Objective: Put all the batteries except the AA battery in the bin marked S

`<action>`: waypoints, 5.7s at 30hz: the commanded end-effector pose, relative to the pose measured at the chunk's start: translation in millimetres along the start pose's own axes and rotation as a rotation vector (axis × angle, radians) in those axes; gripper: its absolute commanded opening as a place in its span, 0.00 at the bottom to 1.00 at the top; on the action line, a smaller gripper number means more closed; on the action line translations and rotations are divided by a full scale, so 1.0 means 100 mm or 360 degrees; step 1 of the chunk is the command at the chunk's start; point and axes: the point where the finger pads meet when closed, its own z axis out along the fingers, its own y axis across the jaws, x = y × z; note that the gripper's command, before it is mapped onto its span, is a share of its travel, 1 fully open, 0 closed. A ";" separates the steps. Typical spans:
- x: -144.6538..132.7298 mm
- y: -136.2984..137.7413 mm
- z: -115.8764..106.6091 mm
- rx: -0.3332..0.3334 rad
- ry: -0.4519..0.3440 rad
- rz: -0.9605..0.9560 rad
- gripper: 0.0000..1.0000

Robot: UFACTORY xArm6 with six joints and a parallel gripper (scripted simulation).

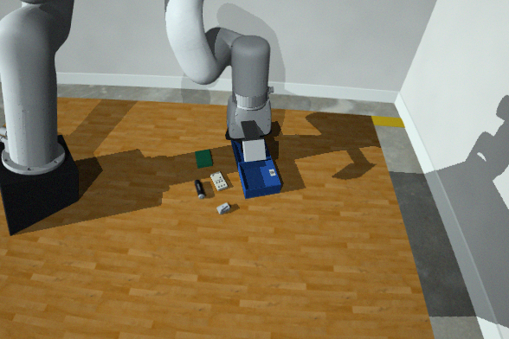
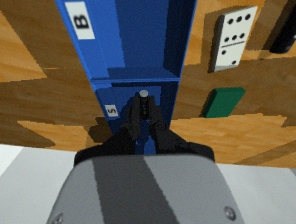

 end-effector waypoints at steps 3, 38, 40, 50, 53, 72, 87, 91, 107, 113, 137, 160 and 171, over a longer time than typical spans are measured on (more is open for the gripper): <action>0.00 -0.01 -0.01 0.0006 0.0000 0.0000 0.00; 0.01 -0.01 -0.15 0.0006 0.0000 -0.0001 0.23; 0.01 -0.01 -0.18 0.0006 0.0000 -0.0001 0.23; 0.01 -0.01 -0.31 0.0006 0.0000 -0.0001 0.23; 0.01 -0.01 -0.38 0.0006 0.0000 -0.0001 0.23; 0.01 -0.01 -0.74 0.0006 0.0000 -0.0001 1.00; 0.01 -0.01 -1.30 0.0006 0.0000 -0.0001 1.00; 0.01 -0.01 -1.42 0.0006 0.0000 -0.0001 1.00; 0.01 0.00 -1.83 0.0006 0.0001 -0.0001 1.00; 0.01 0.00 -1.83 0.0006 0.0001 -0.0001 1.00; 0.01 0.00 -1.83 0.0006 0.0000 -0.0001 1.00; 0.01 0.00 -1.83 0.0006 0.0000 -0.0001 1.00; 0.01 0.00 -1.83 0.0006 0.0000 -0.0001 1.00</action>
